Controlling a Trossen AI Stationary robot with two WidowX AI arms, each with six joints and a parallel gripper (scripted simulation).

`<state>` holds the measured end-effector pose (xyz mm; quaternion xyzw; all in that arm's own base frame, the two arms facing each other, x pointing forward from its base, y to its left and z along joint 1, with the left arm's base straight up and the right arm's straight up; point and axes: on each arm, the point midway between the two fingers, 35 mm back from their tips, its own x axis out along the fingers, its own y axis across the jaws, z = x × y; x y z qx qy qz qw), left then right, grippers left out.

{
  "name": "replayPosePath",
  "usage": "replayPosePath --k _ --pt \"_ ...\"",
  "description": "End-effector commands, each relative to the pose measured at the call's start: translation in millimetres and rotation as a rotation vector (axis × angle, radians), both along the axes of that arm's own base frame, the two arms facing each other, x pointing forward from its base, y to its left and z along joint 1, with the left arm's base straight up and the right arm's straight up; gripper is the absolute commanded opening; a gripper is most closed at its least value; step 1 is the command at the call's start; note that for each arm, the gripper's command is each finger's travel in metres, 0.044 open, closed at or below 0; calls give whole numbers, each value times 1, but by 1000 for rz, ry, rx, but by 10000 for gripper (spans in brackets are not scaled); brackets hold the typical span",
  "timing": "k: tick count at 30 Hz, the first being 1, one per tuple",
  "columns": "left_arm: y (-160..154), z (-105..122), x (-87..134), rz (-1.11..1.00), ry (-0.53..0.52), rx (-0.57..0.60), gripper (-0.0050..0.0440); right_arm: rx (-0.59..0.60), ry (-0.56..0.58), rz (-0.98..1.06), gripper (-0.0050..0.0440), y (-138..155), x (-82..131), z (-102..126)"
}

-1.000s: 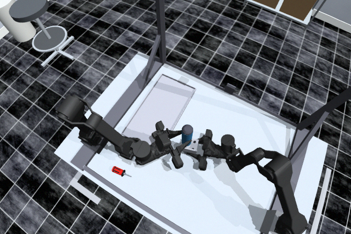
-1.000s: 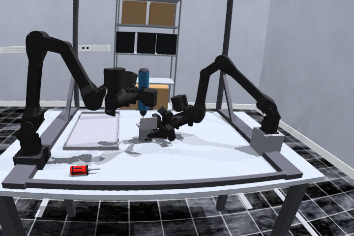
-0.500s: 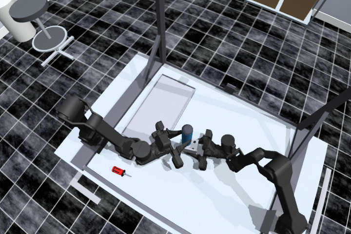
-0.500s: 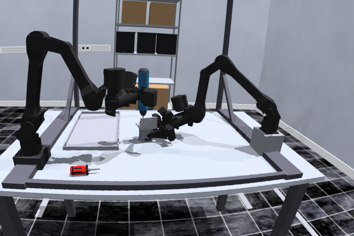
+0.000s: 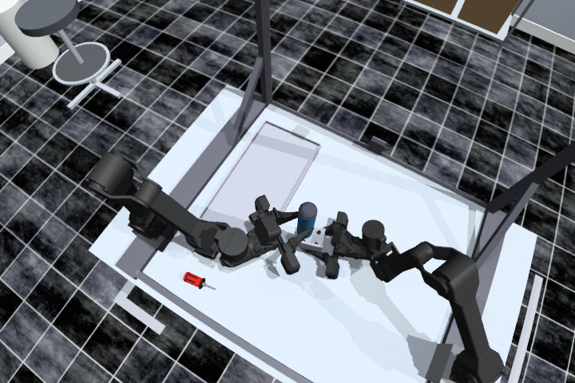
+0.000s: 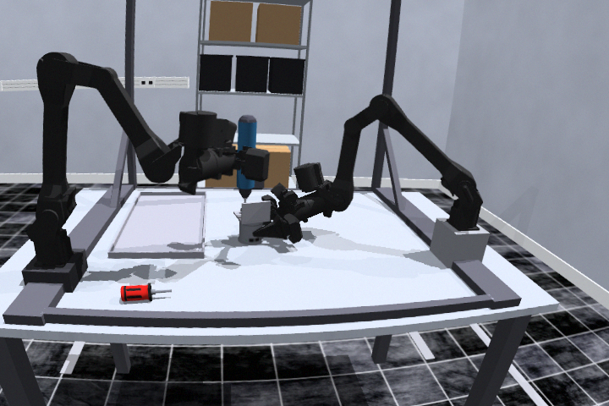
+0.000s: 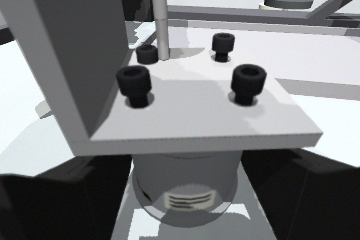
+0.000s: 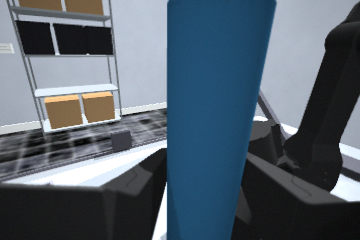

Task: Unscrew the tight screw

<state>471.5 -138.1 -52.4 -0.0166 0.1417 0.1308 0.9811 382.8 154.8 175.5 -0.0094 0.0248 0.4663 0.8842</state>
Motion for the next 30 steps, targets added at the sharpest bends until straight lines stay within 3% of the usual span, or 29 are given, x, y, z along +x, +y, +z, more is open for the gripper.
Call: replayPosePath --k 1,16,30 --pt "-2 13 5 3 -30 -14 241 0 -54 -17 165 -3 4 18" --pt "-2 13 5 3 -30 -14 241 3 -58 -13 165 -3 3 37" --pt "-2 13 5 3 -30 -14 241 3 -60 -13 165 -3 3 38"
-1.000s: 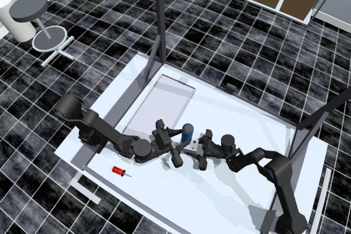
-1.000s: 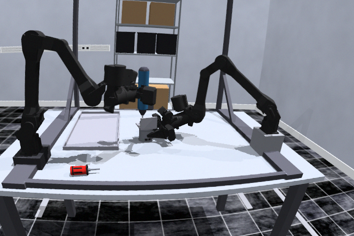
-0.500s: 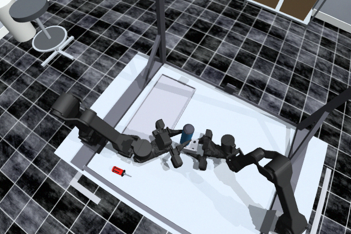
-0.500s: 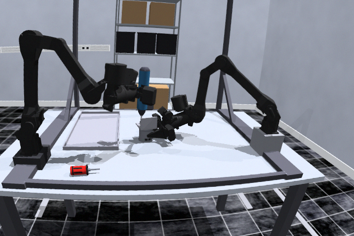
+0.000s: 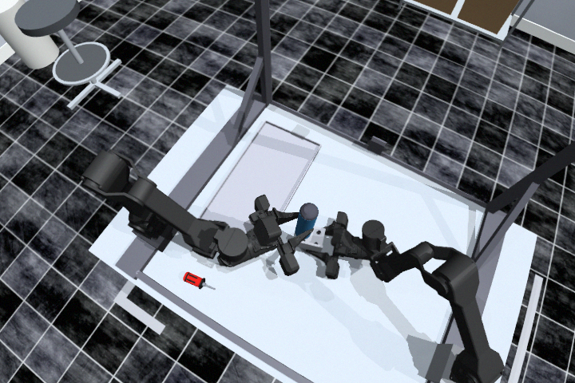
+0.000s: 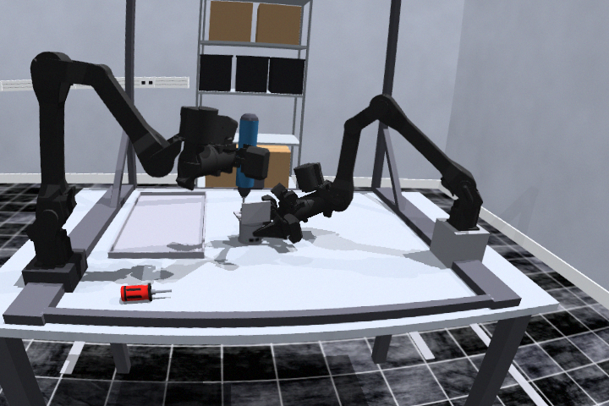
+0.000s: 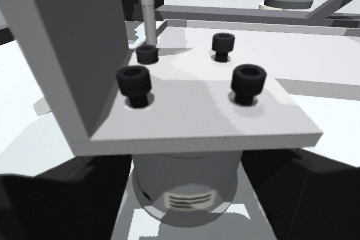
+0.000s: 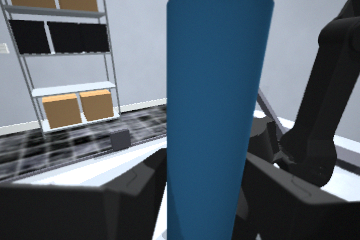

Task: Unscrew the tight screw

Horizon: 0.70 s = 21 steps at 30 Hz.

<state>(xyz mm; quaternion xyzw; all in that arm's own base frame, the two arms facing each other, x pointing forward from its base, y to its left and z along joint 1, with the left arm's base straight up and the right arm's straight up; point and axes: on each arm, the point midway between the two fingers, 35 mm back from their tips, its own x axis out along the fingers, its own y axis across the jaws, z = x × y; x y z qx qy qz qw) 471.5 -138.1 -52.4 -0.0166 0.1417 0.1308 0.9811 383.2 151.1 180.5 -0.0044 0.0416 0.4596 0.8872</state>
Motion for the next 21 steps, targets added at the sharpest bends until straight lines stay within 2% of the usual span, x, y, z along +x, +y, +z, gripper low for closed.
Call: replayPosePath --k 1,2,6,7,21 --pt "-2 13 5 3 -30 -14 241 9 -94 3 165 1 3 33" --pt "-2 13 5 3 -30 -14 241 8 -70 3 165 1 2 25" --pt "-2 13 5 3 -30 -14 241 8 -70 3 165 1 2 25" --pt "-2 13 5 3 -30 -14 241 9 -94 0 165 -1 3 33" --pt "-2 13 5 3 -30 -14 241 9 -93 4 165 -1 7 42"
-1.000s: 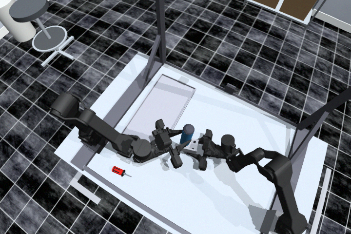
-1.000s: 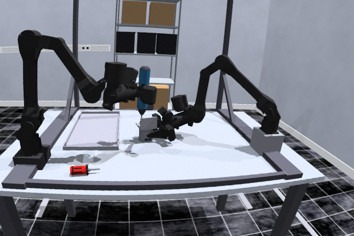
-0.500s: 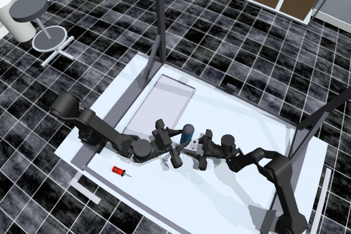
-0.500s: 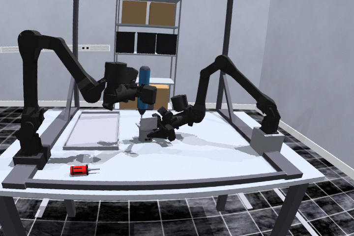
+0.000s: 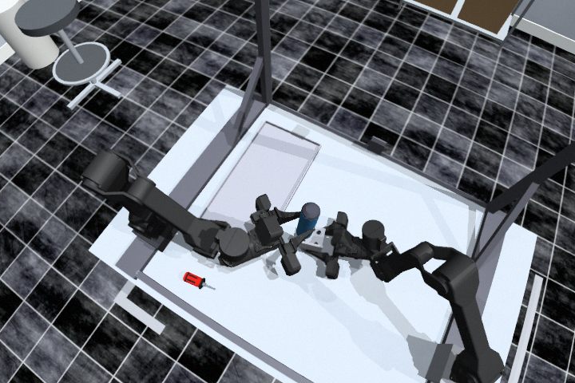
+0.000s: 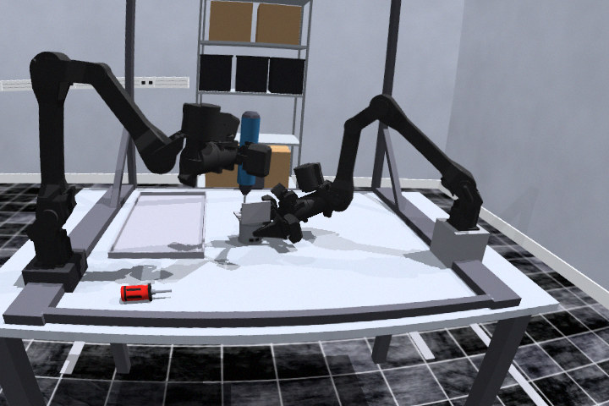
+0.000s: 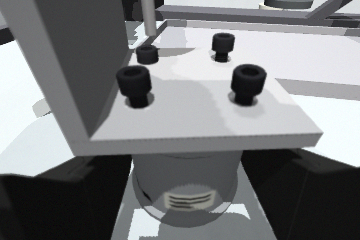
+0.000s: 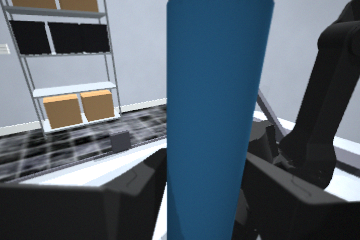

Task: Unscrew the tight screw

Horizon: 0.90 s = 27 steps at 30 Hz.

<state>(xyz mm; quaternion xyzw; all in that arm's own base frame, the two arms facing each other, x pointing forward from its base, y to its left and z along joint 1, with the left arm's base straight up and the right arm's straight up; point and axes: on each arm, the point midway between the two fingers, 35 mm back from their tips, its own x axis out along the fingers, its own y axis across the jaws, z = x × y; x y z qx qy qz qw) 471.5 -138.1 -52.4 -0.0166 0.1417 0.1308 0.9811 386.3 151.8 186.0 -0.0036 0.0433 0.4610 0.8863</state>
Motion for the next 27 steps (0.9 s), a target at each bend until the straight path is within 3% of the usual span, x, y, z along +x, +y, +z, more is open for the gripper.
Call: replayPosePath --k 1,14,15,19,27 --pt "-2 13 5 3 -30 -14 241 9 -97 0 165 -2 4 37" --pt "-2 13 5 3 -30 -14 241 -24 -97 8 165 2 3 39" --pt "-2 13 5 3 -30 -14 241 -23 -76 8 165 2 3 30" --pt "-2 13 5 3 -30 -14 241 -17 -105 8 165 4 0 33" --pt "-2 13 5 3 -30 -14 241 -2 -82 6 165 0 1 13"
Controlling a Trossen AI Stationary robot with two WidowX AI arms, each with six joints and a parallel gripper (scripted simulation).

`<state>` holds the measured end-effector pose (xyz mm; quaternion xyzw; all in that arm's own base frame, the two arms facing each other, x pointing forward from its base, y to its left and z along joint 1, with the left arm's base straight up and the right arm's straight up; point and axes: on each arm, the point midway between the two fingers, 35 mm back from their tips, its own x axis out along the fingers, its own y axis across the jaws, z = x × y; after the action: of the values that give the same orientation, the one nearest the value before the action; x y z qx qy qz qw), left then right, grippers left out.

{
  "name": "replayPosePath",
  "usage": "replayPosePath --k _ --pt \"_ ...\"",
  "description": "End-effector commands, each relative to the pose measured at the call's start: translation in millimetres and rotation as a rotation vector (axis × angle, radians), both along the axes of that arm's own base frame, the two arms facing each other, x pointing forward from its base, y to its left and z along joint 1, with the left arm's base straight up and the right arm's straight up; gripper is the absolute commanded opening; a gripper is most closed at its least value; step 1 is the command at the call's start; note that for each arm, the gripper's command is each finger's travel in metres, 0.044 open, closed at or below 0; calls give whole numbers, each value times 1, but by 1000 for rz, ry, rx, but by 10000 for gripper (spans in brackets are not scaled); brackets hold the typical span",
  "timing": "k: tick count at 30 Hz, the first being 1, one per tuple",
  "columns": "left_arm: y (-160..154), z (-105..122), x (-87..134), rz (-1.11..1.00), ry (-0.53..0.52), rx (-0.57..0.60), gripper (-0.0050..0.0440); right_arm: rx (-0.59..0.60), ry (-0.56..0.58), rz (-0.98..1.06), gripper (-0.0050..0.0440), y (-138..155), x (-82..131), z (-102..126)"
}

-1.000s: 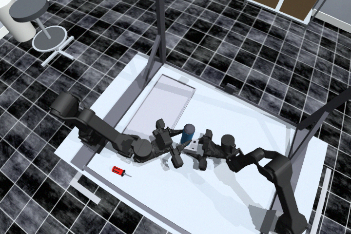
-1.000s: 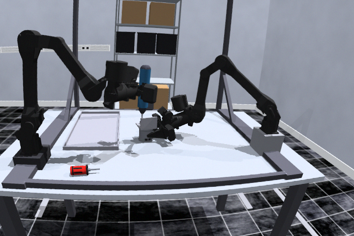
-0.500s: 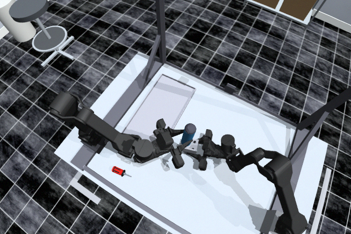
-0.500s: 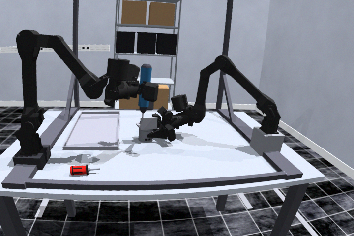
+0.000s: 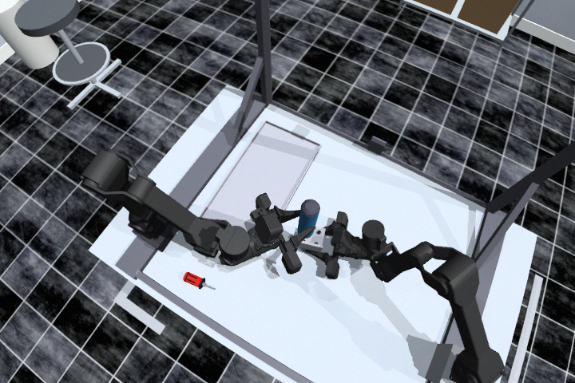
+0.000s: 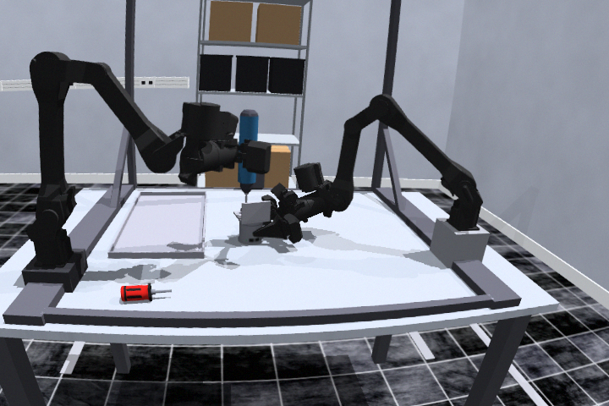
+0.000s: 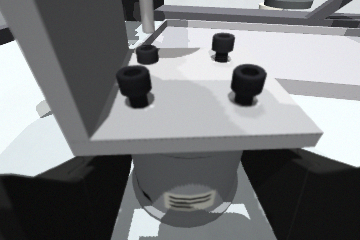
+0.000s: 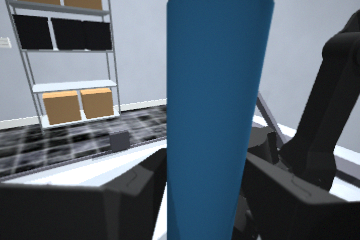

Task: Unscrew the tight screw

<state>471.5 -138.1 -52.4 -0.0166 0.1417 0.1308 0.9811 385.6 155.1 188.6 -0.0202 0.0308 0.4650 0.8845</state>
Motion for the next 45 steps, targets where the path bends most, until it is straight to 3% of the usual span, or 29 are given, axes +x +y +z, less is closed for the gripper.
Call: replayPosePath --k 1,3,8,24,27,29,36,39,45 --pt "-2 13 5 3 -30 -14 241 16 -44 -3 165 -4 2 11" --pt "-2 13 5 3 -30 -14 241 18 -65 -3 165 -4 3 17" --pt "-2 13 5 3 -30 -14 241 15 -47 -4 165 -2 1 3" --pt "-2 13 5 3 -30 -14 241 24 -24 -3 165 1 0 -11" --pt "-2 13 5 3 -30 -14 241 23 -25 -2 165 1 0 -12" --pt "-2 13 5 3 -30 -14 241 30 -30 -2 165 -2 2 -1" --pt "-2 13 5 3 -30 -14 241 25 -17 -4 165 -5 4 -10" --pt "-2 13 5 3 -30 -14 241 11 -41 -10 165 -5 5 3" --pt "-2 13 5 3 -30 -14 241 8 -2 -5 165 -1 4 -9"
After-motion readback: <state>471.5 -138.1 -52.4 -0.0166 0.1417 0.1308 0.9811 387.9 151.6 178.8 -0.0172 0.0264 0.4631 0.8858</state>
